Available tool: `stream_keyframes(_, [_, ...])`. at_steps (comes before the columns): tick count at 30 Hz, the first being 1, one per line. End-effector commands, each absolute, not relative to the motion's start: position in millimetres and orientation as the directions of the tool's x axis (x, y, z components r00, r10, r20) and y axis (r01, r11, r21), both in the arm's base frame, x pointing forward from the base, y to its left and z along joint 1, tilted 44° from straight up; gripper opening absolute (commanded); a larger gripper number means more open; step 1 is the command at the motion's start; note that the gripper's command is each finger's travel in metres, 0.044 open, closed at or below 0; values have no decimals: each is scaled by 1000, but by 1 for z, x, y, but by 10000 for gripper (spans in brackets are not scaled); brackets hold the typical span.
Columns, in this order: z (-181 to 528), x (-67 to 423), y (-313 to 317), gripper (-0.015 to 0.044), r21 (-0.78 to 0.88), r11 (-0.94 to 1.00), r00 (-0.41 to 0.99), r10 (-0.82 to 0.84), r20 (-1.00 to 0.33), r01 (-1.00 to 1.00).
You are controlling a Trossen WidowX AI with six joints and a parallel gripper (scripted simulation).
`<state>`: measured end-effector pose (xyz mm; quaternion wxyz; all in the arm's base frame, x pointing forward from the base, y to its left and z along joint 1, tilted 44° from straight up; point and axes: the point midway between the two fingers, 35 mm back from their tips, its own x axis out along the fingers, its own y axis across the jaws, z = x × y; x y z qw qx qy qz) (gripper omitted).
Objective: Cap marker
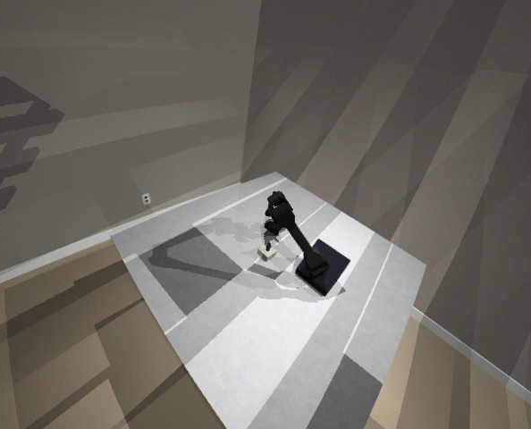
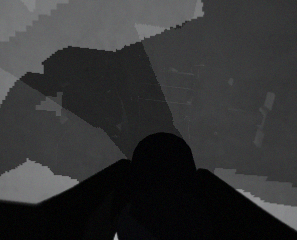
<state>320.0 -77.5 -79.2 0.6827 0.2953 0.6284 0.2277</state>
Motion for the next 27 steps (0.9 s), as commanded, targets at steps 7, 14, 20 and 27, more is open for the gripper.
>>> stream_keyframes(7, [-55, 318, -102, 0, 684, 728, 114, 676, -728, 54])
stream_keyframes(14, [-39, 315, -116, 0, 684, 728, 114, 676, -728, 54])
stream_keyframes(20, [-31, 313, -114, 0, 684, 728, 113, 676, -728, 54])
stream_keyframes(27, [-11, 310, -104, 0, 684, 728, 113, 676, -728, 55])
